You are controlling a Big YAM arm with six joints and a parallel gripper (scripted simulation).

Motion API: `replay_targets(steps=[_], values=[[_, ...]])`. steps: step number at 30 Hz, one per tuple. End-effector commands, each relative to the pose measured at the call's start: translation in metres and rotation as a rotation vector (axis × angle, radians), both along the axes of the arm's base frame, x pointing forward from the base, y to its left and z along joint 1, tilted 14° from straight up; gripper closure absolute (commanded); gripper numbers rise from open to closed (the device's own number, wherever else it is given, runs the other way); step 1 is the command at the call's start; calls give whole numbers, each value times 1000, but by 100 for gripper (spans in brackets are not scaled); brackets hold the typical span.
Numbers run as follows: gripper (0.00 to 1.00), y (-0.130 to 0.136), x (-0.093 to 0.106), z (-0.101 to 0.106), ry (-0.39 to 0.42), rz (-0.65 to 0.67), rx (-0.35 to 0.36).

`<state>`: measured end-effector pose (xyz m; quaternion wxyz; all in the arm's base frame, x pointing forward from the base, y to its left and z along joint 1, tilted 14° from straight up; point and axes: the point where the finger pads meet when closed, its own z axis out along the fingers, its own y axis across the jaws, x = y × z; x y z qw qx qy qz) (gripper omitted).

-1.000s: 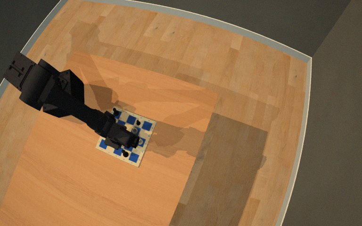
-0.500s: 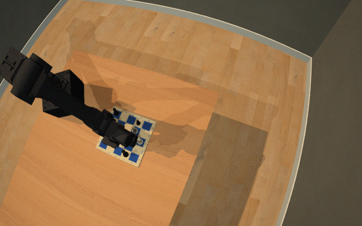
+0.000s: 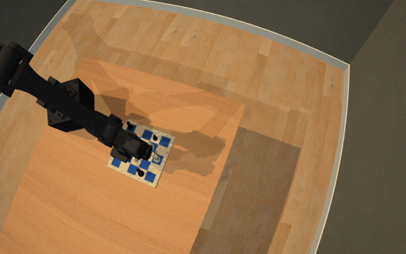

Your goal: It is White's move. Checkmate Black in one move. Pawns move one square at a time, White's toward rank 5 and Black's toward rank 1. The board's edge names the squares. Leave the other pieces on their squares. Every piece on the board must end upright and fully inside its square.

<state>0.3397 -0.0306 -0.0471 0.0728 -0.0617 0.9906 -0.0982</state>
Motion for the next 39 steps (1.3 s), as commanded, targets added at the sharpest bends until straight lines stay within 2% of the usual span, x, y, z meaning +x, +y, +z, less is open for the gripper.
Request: replay_targets(steps=[1,4,5,28,33,39], values=[[67,7,13,15,-30,1,0],[67,7,8,7,-1,1,0],[0,7,8,6,-3,1,0],[0,7,11,10,-16,2,0],[0,9,16,25,-38,1,1],[0,13,13,50,-42,0,1]])
